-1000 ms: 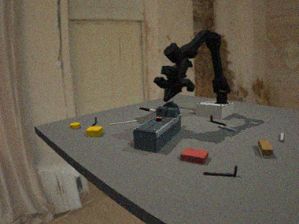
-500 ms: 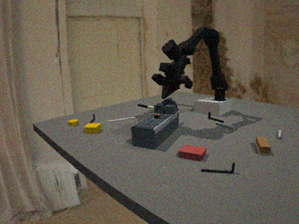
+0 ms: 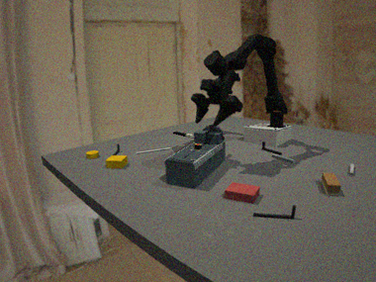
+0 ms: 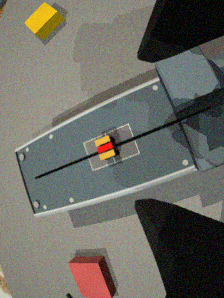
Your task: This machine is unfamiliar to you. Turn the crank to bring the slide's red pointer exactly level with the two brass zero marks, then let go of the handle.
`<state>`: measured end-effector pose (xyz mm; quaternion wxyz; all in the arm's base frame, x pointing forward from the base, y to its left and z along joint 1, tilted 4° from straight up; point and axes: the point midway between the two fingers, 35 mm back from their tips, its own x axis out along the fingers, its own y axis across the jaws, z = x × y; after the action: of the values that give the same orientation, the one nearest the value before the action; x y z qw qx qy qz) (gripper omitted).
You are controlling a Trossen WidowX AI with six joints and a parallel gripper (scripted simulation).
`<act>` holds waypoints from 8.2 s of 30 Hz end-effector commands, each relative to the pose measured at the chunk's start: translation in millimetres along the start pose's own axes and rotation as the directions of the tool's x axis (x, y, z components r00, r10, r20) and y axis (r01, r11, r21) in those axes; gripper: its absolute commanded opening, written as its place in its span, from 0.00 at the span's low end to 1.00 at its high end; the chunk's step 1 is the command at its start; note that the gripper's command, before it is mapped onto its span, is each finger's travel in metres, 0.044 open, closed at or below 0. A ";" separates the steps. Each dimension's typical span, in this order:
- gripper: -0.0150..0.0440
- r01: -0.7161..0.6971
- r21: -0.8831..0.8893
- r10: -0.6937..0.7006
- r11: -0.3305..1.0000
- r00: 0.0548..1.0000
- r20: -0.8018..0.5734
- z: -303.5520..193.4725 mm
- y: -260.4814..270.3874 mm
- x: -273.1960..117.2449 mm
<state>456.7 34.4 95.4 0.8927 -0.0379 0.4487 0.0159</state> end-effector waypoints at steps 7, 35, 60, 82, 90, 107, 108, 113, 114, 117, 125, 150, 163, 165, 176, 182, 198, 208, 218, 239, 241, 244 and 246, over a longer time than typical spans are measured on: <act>0.73 0.001 0.000 -0.001 1.000 1.000 0.000 0.0 -0.2 0.0; 0.25 0.000 0.000 0.000 1.000 1.000 0.000 0.0 0.0 0.0; 0.69 0.000 0.000 0.000 1.000 1.000 0.000 0.0 0.0 0.0; 0.25 -0.001 0.000 0.001 1.000 1.000 0.000 0.0 0.1 0.0; 0.39 -0.001 0.000 0.001 1.000 1.000 0.000 0.0 0.1 0.0; 0.91 -0.001 0.000 0.001 1.000 1.000 0.000 0.0 0.1 0.0; 0.87 -0.001 0.000 0.001 1.000 1.000 0.000 0.0 0.1 0.0; 0.64 -0.001 0.000 0.001 1.000 1.000 0.000 0.0 0.1 0.0; 0.60 -0.001 0.000 0.001 1.000 1.000 0.000 0.0 0.1 0.0; 0.47 -0.001 0.000 0.001 1.000 1.000 0.000 0.0 0.1 0.0; 0.25 -0.001 0.000 0.001 1.000 1.000 0.000 0.0 0.1 0.0; 0.74 -0.001 0.000 0.001 1.000 1.000 0.000 0.0 0.2 0.0; 0.73 -0.001 0.000 0.001 1.000 1.000 0.000 0.0 0.2 0.0; 0.64 -0.001 0.000 0.001 1.000 1.000 0.000 0.0 0.2 0.0; 0.25 -0.001 0.000 0.001 1.000 1.000 0.000 0.0 0.2 0.0; 0.25 -0.002 0.001 0.002 1.000 1.000 0.000 0.0 0.3 0.0; 0.57 -0.002 0.001 0.002 1.000 1.000 0.000 0.0 0.3 0.0; 1.00 -0.002 0.001 0.002 1.000 1.000 0.000 0.0 0.3 0.0; 0.60 -0.002 0.001 0.002 1.000 1.000 0.000 0.0 0.3 0.0; 0.25 -0.003 0.001 0.003 1.000 1.000 0.000 0.0 0.5 0.0; 0.25 -0.003 0.001 0.003 1.000 1.000 0.000 0.0 0.5 0.0; 0.30 -0.003 0.001 0.003 1.000 1.000 0.000 0.0 0.5 0.0; 0.39 -0.003 0.001 0.003 1.000 1.000 0.000 0.0 0.5 0.0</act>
<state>456.7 35.0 95.3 0.8927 -0.0365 0.4488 0.0173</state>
